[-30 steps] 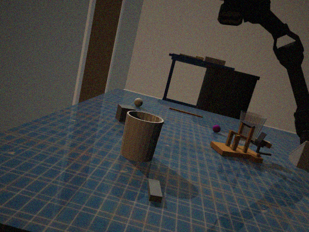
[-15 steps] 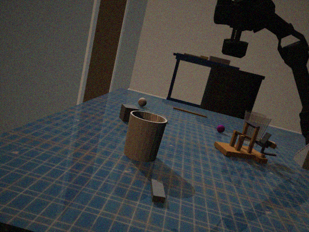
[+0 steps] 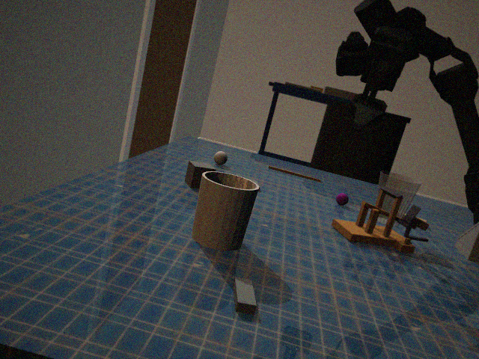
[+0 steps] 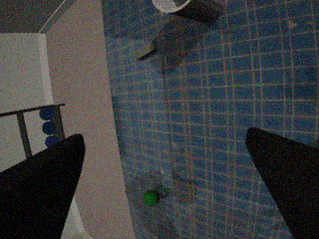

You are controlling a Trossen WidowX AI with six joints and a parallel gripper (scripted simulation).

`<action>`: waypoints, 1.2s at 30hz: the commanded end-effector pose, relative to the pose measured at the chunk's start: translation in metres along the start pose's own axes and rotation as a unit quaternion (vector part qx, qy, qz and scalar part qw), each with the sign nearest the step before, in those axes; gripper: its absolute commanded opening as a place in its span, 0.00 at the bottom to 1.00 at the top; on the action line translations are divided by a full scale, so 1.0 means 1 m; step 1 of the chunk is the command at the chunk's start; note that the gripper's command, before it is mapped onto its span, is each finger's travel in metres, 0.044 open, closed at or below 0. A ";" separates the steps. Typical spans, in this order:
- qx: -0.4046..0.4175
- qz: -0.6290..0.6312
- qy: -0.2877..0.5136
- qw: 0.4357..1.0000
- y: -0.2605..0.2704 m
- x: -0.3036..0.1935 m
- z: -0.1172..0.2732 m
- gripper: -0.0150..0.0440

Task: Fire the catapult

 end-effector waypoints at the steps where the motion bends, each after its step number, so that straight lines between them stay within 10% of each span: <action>1: -0.045 0.026 0.028 0.998 -0.016 -0.015 -0.008 1.00; 36: -0.317 0.260 0.247 0.878 -0.146 -0.099 -0.007 1.00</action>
Point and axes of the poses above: the point midway between the two fingers, 35 mm back from their tips, its own z axis back along the fingers, its own y axis across the jaws, x = y × z, the point moved 2 cm from there along z, back along the fingers, and after that the axes turned 13 degrees about z, right-handed, at the moved point
